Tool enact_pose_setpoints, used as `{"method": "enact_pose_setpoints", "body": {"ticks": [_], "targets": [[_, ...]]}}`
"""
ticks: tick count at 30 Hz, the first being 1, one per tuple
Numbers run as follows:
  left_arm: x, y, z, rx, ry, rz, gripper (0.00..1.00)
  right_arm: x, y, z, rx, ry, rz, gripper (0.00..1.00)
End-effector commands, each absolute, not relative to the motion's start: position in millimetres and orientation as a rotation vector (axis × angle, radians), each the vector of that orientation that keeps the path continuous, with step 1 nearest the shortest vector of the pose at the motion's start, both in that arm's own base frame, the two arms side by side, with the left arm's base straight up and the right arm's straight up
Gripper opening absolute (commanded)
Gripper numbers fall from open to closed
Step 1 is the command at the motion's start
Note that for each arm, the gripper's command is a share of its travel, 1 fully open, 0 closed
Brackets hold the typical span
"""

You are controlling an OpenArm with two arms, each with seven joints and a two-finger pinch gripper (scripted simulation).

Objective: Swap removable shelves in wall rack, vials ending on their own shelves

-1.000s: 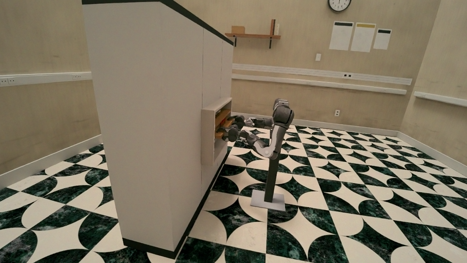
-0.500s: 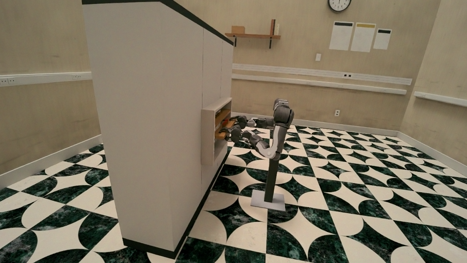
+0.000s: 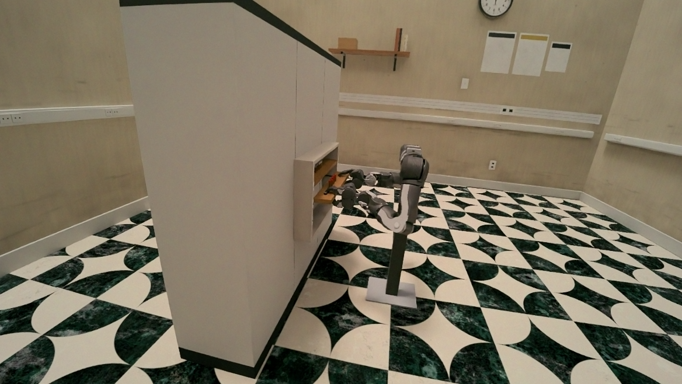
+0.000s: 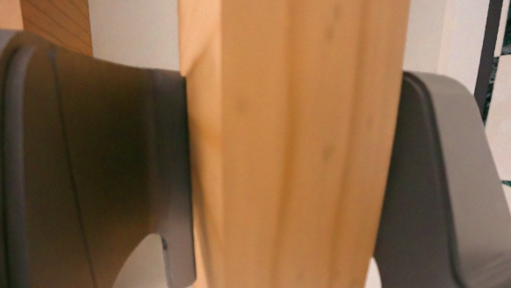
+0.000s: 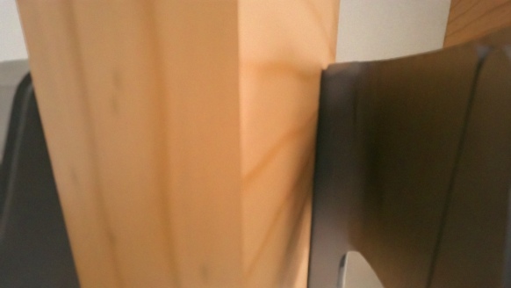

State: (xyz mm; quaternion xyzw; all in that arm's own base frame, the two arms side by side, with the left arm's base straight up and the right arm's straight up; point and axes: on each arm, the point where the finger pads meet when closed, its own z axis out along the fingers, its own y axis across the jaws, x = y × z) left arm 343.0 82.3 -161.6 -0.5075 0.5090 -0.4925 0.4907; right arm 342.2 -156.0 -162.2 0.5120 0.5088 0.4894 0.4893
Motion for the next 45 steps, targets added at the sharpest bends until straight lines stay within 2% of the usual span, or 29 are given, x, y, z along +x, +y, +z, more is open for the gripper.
{"method": "enact_pose_setpoints", "body": {"ticks": [1,19,45], "targets": [[342,82,-153,-1.209,1.209,-1.209,0.0,342,-156,-151,1.209,1.209,1.209,0.0],[323,82,-153,-1.209,1.209,-1.209,0.0,323,-156,-151,1.209,1.209,1.209,0.0],[323,82,-184,-1.209,1.209,-1.209,0.0,323,-156,-182,1.209,1.209,1.209,0.0]]}}
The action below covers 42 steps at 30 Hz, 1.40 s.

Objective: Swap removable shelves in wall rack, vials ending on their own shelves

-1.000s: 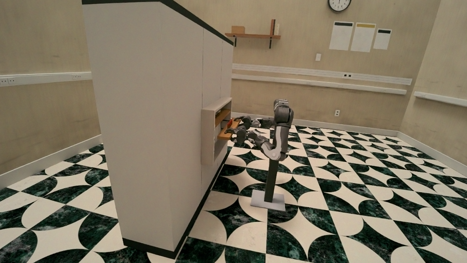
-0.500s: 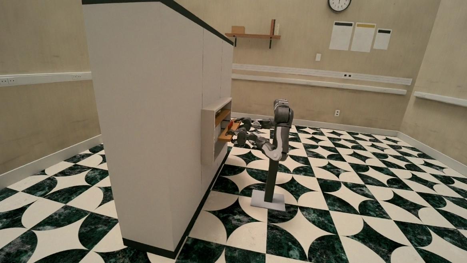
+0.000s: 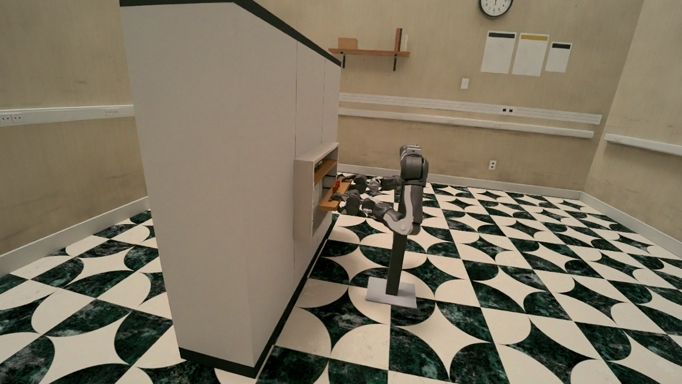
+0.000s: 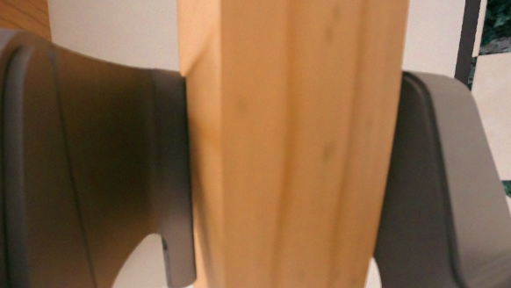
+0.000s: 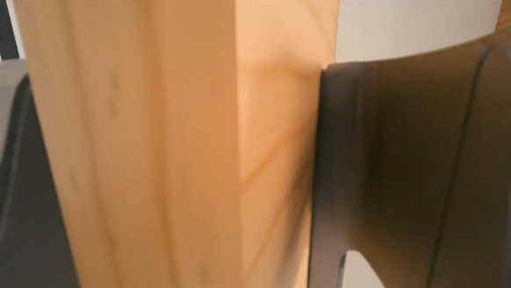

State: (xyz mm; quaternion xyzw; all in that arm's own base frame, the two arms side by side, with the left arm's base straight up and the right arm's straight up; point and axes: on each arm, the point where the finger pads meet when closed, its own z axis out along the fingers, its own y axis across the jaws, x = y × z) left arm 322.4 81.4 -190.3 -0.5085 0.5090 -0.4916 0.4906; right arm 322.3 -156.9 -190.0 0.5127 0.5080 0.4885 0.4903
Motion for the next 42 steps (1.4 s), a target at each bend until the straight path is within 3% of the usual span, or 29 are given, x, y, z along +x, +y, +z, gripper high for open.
{"method": "enact_pose_setpoints", "body": {"ticks": [1,42], "targets": [[323,82,-185,-1.209,1.209,-1.209,0.0,323,-156,-183,1.209,1.209,1.209,0.0],[323,82,-229,-1.209,1.209,-1.209,0.0,323,-156,-228,1.209,1.209,1.209,0.0]]}}
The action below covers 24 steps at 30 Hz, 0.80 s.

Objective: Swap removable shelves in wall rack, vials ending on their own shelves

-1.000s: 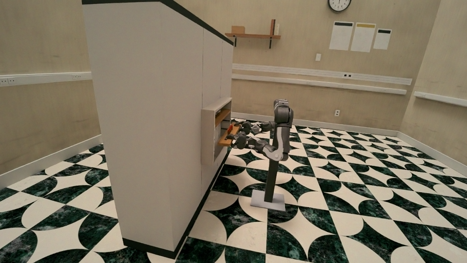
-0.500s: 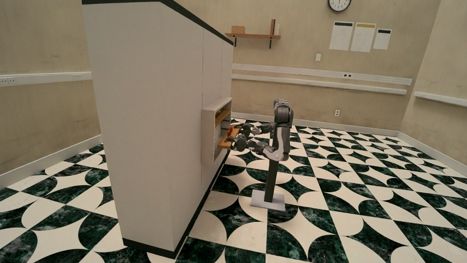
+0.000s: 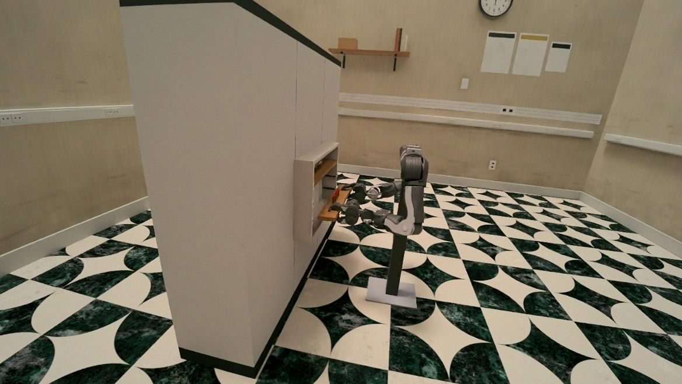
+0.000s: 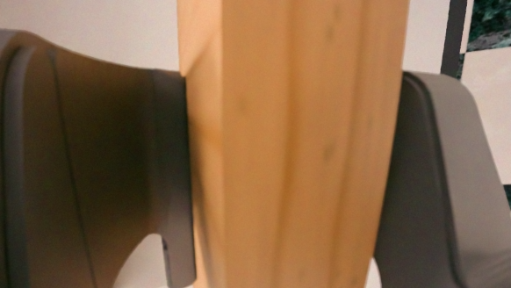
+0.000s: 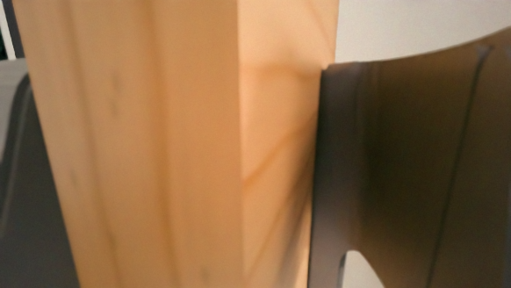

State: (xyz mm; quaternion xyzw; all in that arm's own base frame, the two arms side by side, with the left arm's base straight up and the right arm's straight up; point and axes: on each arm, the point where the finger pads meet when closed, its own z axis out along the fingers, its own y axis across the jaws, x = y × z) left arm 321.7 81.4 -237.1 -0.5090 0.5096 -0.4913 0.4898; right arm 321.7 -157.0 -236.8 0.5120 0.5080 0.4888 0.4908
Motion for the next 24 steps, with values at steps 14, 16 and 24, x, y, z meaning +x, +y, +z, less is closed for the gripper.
{"method": "enact_pose_setpoints", "body": {"ticks": [14,16,24], "targets": [[341,82,-229,-1.209,1.209,-1.209,0.0,341,-156,-228,1.209,1.209,1.209,0.0],[342,82,-229,-1.209,1.209,-1.209,0.0,342,-156,-228,1.209,1.209,1.209,0.0],[351,82,-231,-1.209,1.209,-1.209,0.0,351,-156,-230,1.209,1.209,1.209,0.0]]}}
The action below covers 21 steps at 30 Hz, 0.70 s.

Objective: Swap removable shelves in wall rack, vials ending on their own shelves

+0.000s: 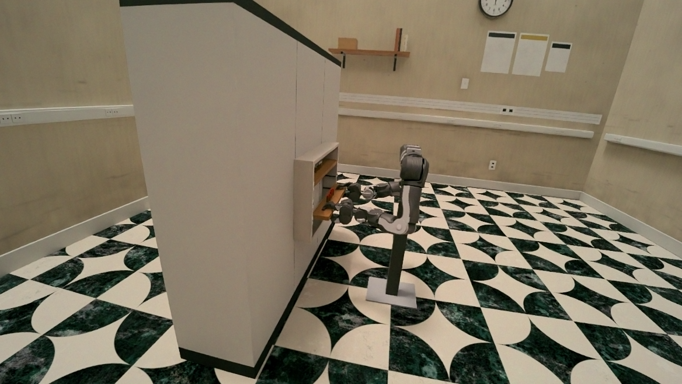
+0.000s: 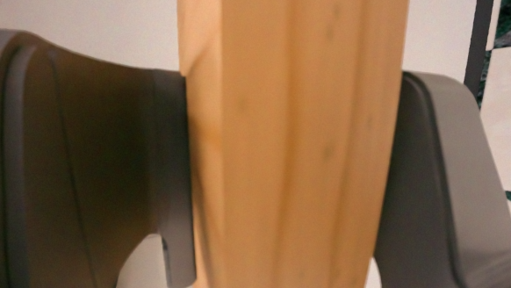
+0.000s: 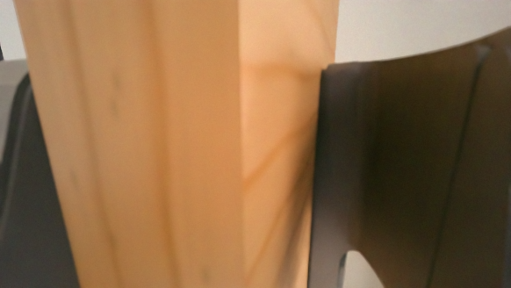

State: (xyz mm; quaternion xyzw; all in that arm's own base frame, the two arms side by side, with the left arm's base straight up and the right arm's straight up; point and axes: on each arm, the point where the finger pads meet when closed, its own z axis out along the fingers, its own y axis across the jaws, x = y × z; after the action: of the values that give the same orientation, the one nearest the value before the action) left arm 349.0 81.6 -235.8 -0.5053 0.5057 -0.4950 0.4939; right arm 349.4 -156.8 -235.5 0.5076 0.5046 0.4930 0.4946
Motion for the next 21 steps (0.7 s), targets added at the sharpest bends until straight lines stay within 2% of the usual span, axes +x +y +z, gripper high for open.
{"method": "enact_pose_setpoints", "body": {"ticks": [1,21], "targets": [[352,82,-231,-1.209,1.209,-1.209,0.0,352,-156,-230,1.209,1.209,1.209,0.0],[375,82,-231,-1.209,1.209,-1.209,0.0,375,-156,-230,1.209,1.209,1.209,0.0]]}}
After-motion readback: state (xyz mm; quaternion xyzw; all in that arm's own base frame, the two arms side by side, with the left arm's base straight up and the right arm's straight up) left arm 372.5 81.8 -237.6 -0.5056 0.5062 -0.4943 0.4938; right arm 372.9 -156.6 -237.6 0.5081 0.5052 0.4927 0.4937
